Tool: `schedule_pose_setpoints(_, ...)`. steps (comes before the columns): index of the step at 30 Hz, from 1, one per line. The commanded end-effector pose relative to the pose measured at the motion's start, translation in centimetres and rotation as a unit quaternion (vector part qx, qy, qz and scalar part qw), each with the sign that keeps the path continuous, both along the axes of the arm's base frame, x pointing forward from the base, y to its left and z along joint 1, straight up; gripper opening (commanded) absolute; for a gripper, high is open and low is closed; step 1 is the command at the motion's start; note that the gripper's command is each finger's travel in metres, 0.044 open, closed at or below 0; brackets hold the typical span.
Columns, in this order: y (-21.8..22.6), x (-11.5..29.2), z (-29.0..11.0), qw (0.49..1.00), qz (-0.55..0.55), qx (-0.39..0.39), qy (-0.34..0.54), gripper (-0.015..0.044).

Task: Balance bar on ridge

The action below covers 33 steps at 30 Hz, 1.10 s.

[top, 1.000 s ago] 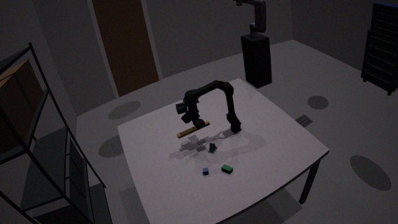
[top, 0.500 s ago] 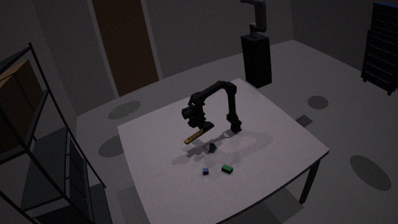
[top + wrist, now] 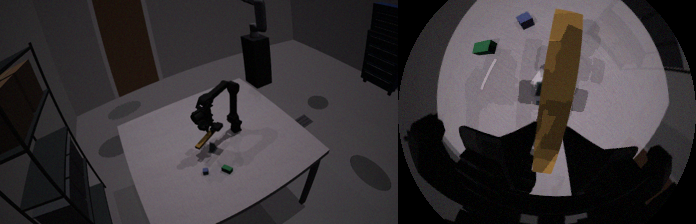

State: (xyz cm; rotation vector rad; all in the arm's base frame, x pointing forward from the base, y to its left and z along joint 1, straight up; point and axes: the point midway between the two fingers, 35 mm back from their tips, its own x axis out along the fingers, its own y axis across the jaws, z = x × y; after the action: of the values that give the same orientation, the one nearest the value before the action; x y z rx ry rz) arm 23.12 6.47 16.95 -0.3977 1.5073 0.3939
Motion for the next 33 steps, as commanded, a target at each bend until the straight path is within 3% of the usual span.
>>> schedule_pose_setpoints(1,1.1,-1.4,-0.1,0.999,0.045,0.001,0.001,0.0)
schedule_pose_setpoints(33,0.9,-1.2,-4.4,0.999,0.051,0.001,0.001,0.0)
